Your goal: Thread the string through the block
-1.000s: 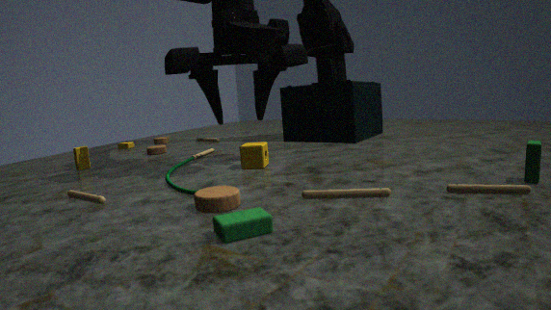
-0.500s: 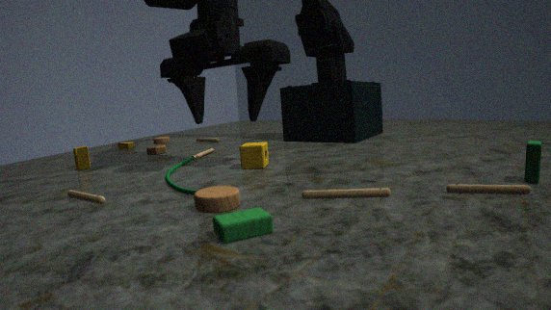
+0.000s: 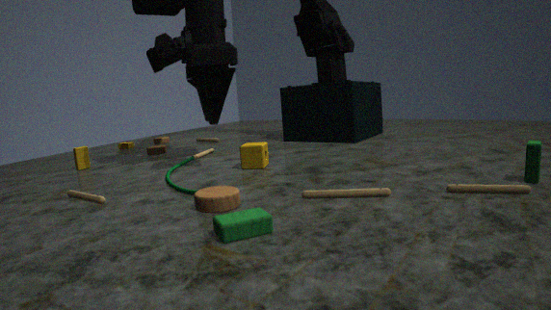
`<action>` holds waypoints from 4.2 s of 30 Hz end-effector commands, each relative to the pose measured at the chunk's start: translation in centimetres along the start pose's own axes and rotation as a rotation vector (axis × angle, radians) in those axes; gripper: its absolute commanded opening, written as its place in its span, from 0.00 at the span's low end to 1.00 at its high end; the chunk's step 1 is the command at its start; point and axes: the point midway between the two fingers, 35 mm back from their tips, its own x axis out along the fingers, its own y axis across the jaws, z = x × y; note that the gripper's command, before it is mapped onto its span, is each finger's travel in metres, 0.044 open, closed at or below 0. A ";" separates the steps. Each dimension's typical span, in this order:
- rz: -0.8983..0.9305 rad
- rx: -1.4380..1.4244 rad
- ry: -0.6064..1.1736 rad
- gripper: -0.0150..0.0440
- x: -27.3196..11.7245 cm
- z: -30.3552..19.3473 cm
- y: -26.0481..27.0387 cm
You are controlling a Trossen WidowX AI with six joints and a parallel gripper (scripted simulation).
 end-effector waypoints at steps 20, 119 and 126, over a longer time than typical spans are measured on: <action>-0.011 2.026 -0.008 1.00 0.0 2.8 -6.1; -0.011 2.096 -0.006 0.25 5.8 2.8 -6.2; -0.011 2.096 -0.006 0.25 5.8 2.8 -6.2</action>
